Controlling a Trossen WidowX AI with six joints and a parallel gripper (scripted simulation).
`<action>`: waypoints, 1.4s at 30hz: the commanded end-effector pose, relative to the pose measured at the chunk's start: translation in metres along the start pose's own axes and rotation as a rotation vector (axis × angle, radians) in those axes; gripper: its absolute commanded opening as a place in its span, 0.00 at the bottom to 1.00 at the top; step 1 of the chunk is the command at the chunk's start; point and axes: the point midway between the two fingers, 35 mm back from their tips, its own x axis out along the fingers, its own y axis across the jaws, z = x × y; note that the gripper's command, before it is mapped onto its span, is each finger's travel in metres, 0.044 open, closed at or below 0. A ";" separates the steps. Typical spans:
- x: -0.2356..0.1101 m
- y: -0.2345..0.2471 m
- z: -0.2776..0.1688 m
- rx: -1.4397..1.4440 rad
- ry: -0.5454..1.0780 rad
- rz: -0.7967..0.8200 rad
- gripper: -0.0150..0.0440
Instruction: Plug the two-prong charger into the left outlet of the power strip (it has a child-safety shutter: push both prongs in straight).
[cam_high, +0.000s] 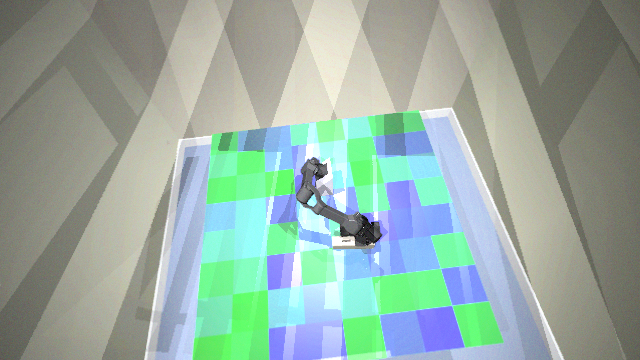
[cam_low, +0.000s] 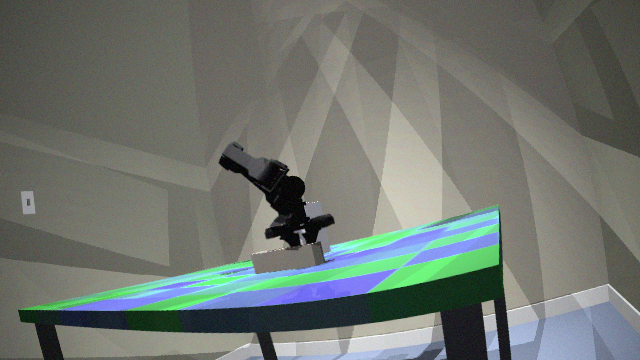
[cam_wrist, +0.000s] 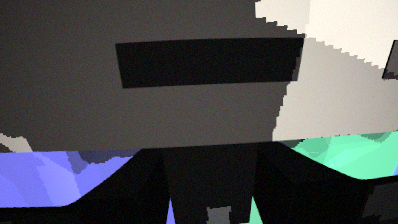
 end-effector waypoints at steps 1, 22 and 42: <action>0.002 -0.001 0.011 0.031 -0.019 0.009 0.25; 0.003 -0.001 0.009 0.030 -0.019 0.009 0.25; 0.003 -0.001 0.006 0.030 -0.019 0.009 0.25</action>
